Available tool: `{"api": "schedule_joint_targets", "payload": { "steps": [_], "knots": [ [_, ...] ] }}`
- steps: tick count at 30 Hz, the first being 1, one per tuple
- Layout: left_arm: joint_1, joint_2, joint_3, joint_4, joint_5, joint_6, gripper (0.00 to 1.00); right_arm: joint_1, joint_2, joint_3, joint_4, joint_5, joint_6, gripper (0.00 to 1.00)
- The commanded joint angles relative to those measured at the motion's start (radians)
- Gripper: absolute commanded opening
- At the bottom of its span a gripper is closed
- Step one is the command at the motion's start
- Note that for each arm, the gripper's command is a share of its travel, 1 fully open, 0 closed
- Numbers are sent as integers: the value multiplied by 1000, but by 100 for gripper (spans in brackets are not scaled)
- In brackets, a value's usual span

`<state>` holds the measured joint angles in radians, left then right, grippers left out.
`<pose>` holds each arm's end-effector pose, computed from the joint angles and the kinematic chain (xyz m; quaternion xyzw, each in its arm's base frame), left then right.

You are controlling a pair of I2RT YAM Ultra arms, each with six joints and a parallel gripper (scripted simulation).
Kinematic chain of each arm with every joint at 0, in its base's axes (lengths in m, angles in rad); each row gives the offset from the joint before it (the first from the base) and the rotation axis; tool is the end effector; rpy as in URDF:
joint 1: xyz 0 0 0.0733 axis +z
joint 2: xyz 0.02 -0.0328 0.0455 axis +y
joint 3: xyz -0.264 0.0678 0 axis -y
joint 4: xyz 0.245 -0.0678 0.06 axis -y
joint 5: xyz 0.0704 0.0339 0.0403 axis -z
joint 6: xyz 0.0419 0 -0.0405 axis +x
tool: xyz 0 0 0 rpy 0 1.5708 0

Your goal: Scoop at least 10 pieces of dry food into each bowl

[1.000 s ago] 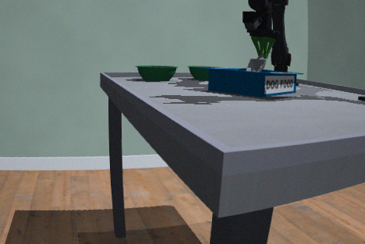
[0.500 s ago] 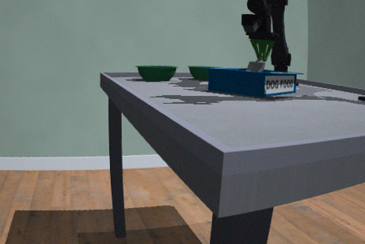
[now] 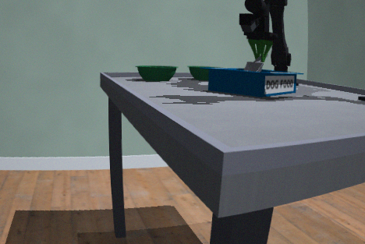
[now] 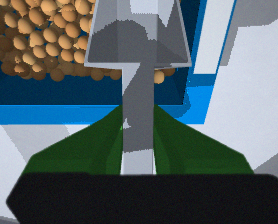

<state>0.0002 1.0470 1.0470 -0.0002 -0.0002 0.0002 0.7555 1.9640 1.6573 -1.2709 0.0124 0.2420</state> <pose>0.2453 0.0012 0.4072 -0.0001 0.7072 0.0002 0.7070 0.2703 0.2554 0.2336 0.2540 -0.9672 0.0071 0.0000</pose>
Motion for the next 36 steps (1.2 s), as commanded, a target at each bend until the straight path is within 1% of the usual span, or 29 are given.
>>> {"api": "schedule_joint_targets", "payload": {
  "steps": [1,3,4,5,6,9,10,22,27,29,32,33,34,36],
  "knots": [
    [0,-14,21,20,0,0,100,-14,10,30,23,-7,-10,0],
    [0,-14,21,20,0,0,100,-13,8,-32,27,-8,-11,0],
    [0,-14,21,20,0,0,100,-13,18,-23,31,-8,-11,0],
    [0,-14,21,20,0,0,100,-3,-36,34,40,0,-9,0],
    [0,-14,21,20,0,0,100,-2,-30,43,28,-1,-10,0],
    [0,-14,21,20,0,0,100,-3,-20,29,25,-1,-6,0],
    [0,-14,21,20,0,0,100,9,-38,47,-33,0,4,0],
    [0,-14,21,20,0,0,100,13,-65,103,-137,9,12,0],
    [0,-14,21,20,0,0,100,15,-69,99,-69,7,11,0],
    [0,-14,21,20,0,0,100,9,-74,35,-64,7,9,0],
    [0,-14,21,20,0,0,100,11,-78,61,-63,7,10,0],
    [0,-14,21,20,0,0,100,12,-79,38,-62,7,10,0],
    [0,-14,21,20,0,0,100,-8,-81,92,-106,2,8,0],
    [0,-14,21,20,0,0,100,-4,-81,101,-87,2,8,0]
  ]
}}
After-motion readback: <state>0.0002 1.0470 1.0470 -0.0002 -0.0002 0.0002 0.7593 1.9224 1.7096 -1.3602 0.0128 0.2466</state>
